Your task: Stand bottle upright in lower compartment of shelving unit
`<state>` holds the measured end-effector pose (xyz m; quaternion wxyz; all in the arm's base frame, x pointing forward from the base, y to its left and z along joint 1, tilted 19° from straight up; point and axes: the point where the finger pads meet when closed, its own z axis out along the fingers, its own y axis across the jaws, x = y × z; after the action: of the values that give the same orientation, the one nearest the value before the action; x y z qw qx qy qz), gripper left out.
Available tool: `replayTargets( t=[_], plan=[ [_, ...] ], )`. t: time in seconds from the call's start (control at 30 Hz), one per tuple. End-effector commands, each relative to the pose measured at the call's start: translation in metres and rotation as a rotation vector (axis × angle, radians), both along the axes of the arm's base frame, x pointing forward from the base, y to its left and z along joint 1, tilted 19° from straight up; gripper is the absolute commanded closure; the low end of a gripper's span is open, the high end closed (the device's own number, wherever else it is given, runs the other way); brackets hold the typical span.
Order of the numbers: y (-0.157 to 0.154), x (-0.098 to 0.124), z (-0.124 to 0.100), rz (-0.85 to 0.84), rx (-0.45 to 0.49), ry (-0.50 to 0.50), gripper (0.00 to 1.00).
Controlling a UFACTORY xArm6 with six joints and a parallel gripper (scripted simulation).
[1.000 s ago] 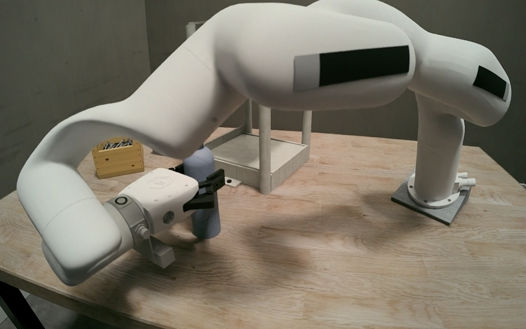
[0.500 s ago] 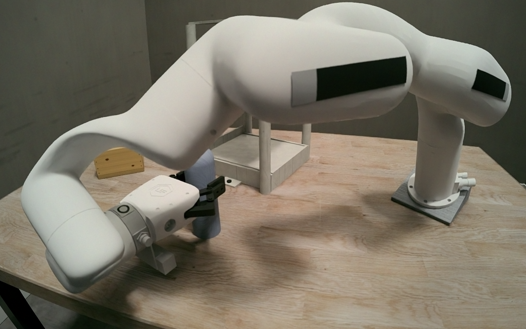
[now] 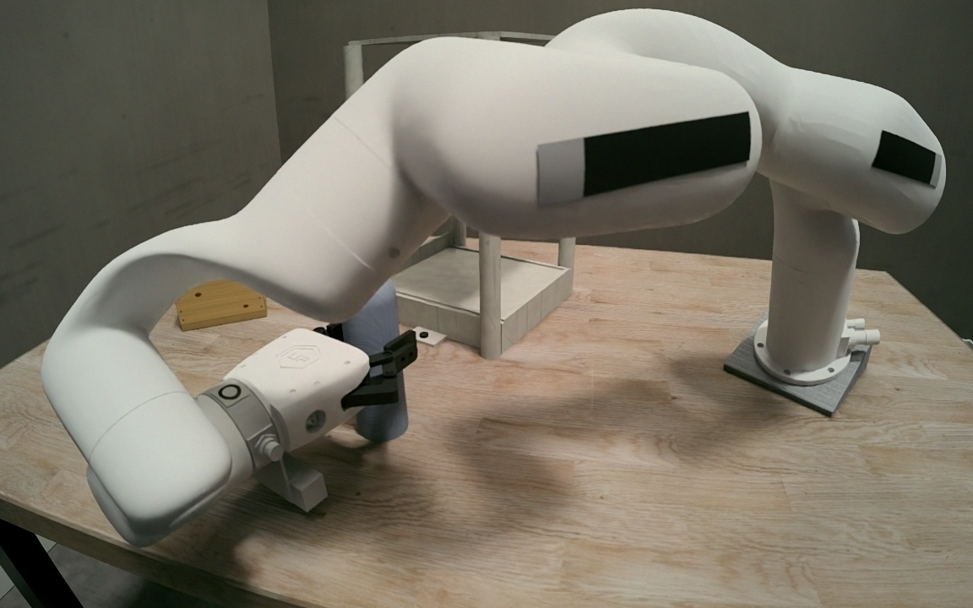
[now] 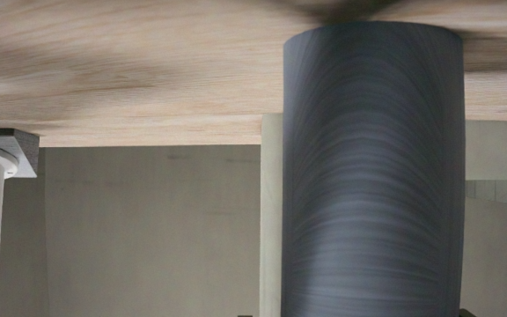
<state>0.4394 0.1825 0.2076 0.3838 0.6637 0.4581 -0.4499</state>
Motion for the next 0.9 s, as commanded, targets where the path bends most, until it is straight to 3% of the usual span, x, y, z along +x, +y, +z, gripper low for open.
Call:
replayTargets(
  t=[0.0, 0.43, 0.47, 0.87],
  plan=[
    [0.0003, 0.0005, 0.0013, 0.000, 0.003, -0.003, 0.23],
    [0.0003, 0.0005, 0.0013, 0.000, 0.003, -0.003, 0.23],
    [0.0003, 0.0005, 0.0013, 0.000, 0.003, -0.003, 1.00],
    [0.0003, 0.0005, 0.0013, 0.000, 0.003, -0.003, 1.00]
  ],
)
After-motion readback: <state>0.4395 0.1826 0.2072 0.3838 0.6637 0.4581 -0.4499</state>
